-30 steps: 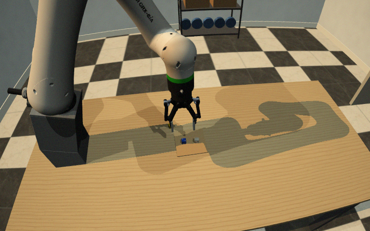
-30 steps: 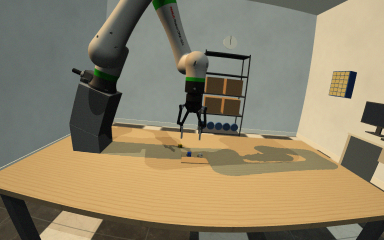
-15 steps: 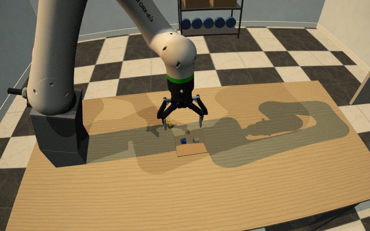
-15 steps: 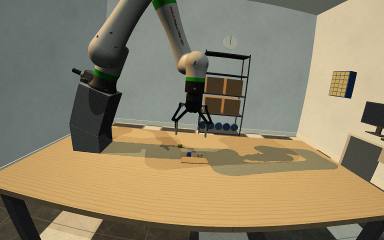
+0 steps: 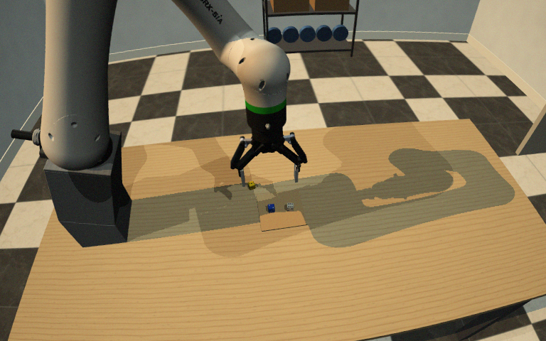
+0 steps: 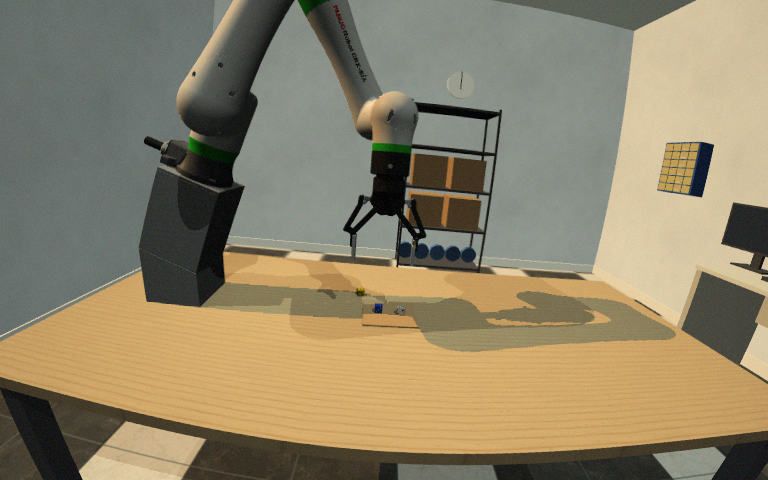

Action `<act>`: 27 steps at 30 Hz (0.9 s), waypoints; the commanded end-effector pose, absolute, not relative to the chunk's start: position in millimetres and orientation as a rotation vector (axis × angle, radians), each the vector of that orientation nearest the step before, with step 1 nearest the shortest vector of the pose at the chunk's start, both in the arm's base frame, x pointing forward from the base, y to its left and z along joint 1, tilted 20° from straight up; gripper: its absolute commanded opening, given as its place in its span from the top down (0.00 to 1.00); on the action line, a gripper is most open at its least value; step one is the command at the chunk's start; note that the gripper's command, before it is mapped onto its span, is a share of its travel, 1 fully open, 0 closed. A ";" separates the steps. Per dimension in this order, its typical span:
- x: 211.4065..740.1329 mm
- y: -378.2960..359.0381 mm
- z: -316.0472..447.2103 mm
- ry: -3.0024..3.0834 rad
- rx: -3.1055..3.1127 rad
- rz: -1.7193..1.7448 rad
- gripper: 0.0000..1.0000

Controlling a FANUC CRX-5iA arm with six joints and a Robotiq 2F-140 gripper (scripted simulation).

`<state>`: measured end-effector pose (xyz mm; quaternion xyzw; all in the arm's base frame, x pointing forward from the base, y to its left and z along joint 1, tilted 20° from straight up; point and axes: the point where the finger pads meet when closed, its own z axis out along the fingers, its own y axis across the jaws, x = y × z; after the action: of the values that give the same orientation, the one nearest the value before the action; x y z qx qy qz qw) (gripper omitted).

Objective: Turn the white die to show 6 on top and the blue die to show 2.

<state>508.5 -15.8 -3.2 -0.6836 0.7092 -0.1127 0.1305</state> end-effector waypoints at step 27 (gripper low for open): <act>493.0 -16.6 40.0 2.060 -1.986 -0.327 0.00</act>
<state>492.9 -16.6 39.8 -0.6837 0.7092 -0.1126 0.1303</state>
